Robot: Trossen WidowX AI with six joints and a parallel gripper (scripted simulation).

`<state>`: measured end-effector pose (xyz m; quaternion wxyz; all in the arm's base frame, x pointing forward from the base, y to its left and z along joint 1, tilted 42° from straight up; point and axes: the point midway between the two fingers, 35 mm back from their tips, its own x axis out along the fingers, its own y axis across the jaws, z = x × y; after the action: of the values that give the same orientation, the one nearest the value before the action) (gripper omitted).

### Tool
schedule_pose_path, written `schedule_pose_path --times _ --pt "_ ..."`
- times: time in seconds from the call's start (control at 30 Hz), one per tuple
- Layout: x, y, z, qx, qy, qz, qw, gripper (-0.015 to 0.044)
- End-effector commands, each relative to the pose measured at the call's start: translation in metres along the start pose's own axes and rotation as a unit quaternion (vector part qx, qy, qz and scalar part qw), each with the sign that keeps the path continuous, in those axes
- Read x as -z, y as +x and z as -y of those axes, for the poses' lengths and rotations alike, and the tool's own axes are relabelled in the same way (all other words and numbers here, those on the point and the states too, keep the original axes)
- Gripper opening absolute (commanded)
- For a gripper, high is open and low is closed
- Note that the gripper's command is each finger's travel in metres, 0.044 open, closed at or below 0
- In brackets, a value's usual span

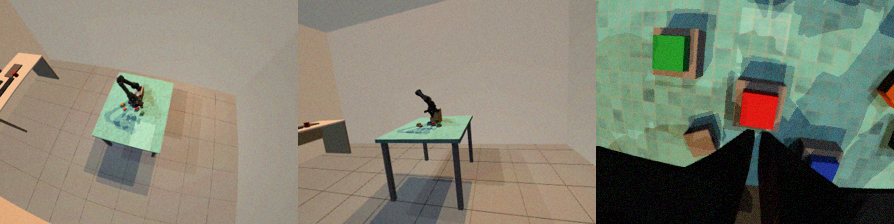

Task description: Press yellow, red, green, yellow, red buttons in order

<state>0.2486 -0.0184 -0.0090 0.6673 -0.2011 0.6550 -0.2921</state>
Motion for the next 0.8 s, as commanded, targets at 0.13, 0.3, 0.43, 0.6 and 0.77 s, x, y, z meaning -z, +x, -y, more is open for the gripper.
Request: schedule_pose_path --times 0.13,0.3,0.43,0.6,0.77 --pt "0.007 0.040 0.002 0.008 -0.005 -0.007 1.000 0.0020" --pt "0.007 0.044 0.002 0.008 -0.005 -0.007 1.000 0.0020" --pt "0.006 0.050 0.002 0.008 -0.005 -0.007 1.000 0.0020" --pt "0.006 0.059 0.002 0.008 -0.005 -0.007 1.000 0.0020" --pt "0.007 0.067 0.003 0.009 -0.005 -0.007 1.000 0.0020"
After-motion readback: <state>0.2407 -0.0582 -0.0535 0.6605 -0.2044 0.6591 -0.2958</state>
